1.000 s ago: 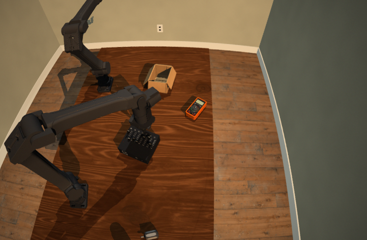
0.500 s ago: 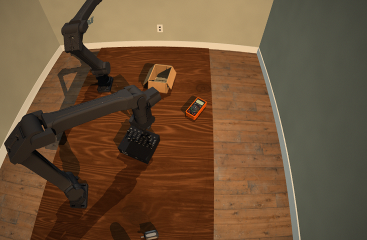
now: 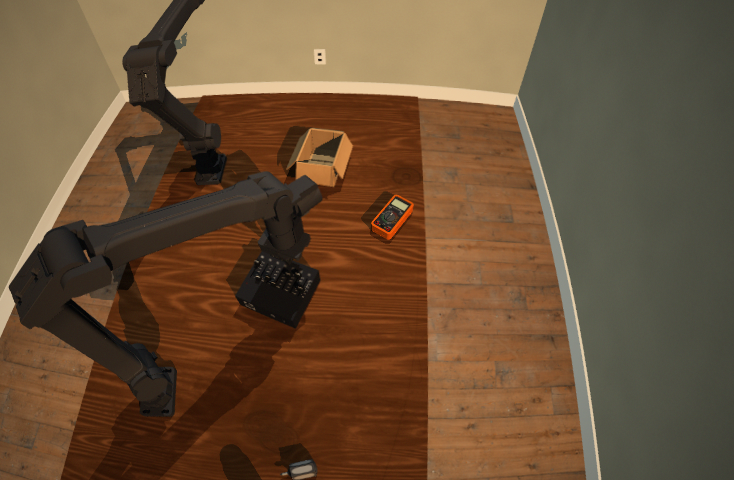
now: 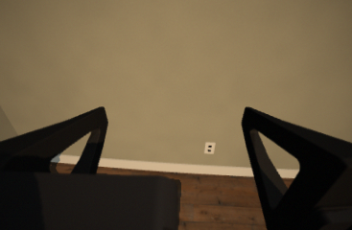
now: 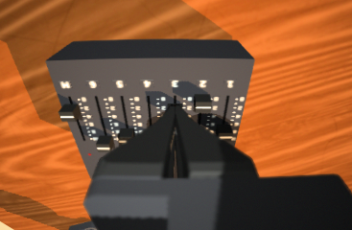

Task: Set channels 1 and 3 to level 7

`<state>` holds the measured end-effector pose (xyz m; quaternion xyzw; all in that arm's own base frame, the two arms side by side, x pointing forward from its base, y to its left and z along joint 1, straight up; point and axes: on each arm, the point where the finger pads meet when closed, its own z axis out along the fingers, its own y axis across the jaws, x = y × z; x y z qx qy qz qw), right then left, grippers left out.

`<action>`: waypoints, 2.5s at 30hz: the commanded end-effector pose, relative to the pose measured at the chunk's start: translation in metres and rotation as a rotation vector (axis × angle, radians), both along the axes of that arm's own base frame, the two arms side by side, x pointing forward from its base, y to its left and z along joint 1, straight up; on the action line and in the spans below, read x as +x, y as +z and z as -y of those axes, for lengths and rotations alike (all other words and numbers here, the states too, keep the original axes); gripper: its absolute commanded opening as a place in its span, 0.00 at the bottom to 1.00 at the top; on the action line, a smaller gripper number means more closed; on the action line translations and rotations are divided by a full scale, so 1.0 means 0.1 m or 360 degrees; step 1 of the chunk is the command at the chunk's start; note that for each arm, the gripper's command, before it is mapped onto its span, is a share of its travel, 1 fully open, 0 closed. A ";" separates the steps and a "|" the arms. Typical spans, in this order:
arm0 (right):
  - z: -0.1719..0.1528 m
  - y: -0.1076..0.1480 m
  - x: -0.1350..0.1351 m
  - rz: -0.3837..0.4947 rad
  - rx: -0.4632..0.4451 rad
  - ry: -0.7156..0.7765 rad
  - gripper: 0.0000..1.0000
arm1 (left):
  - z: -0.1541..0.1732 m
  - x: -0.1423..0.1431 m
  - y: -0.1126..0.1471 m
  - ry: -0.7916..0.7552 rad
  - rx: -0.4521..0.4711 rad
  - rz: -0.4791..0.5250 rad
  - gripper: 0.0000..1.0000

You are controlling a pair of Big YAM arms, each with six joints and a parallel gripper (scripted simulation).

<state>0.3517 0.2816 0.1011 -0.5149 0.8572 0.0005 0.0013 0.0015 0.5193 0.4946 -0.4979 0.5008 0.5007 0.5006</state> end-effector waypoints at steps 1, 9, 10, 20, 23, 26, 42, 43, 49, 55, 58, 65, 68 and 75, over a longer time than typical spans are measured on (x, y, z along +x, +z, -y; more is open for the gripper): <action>-0.02 -0.09 0.02 -0.0002 -0.0004 -0.0011 0.00 | 0.01 -0.04 0.04 0.0016 0.0026 0.0022 1.00; -0.02 -0.14 0.02 0.0000 -0.0003 -0.0011 0.00 | 0.01 -0.04 0.04 0.0016 0.0026 0.0022 1.00; -0.02 -0.15 0.02 0.0000 -0.0003 -0.0011 0.00 | 0.01 -0.04 0.04 0.0016 0.0026 0.0022 1.00; -0.02 -0.21 0.02 -0.0002 -0.0004 -0.0011 0.00 | 0.01 -0.04 0.04 0.0016 0.0026 0.0022 1.00; -0.02 -0.22 0.02 -0.0003 -0.0004 -0.0011 0.00 | 0.01 -0.04 0.04 0.0016 0.0026 0.0022 1.00; -0.02 -0.19 0.02 0.0011 0.0006 -0.0011 0.00 | 0.01 -0.04 0.04 0.0016 0.0026 0.0022 1.00; -0.02 -0.22 0.02 0.0000 -0.0002 -0.0011 0.00 | 0.01 -0.04 0.04 0.0016 0.0026 0.0022 1.00; -0.02 -0.22 0.02 0.0000 -0.0002 -0.0011 0.00 | 0.01 -0.04 0.04 0.0016 0.0026 0.0022 1.00; -0.02 -0.22 0.02 0.0000 -0.0002 -0.0011 0.00 | 0.01 -0.04 0.04 0.0016 0.0026 0.0022 1.00; -0.02 -0.22 0.02 0.0000 -0.0002 -0.0011 0.00 | 0.01 -0.04 0.04 0.0016 0.0026 0.0022 1.00; -0.02 -0.22 0.02 0.0000 -0.0002 -0.0011 0.00 | 0.01 -0.04 0.04 0.0016 0.0026 0.0022 1.00; -0.02 -0.22 0.02 0.0000 -0.0002 -0.0011 0.00 | 0.01 -0.04 0.04 0.0016 0.0026 0.0022 1.00; -0.02 -0.22 0.02 0.0000 -0.0002 -0.0011 0.00 | 0.01 -0.04 0.04 0.0016 0.0026 0.0022 1.00; -0.02 -0.22 0.02 0.0000 -0.0002 -0.0011 0.00 | 0.01 -0.04 0.04 0.0016 0.0026 0.0022 1.00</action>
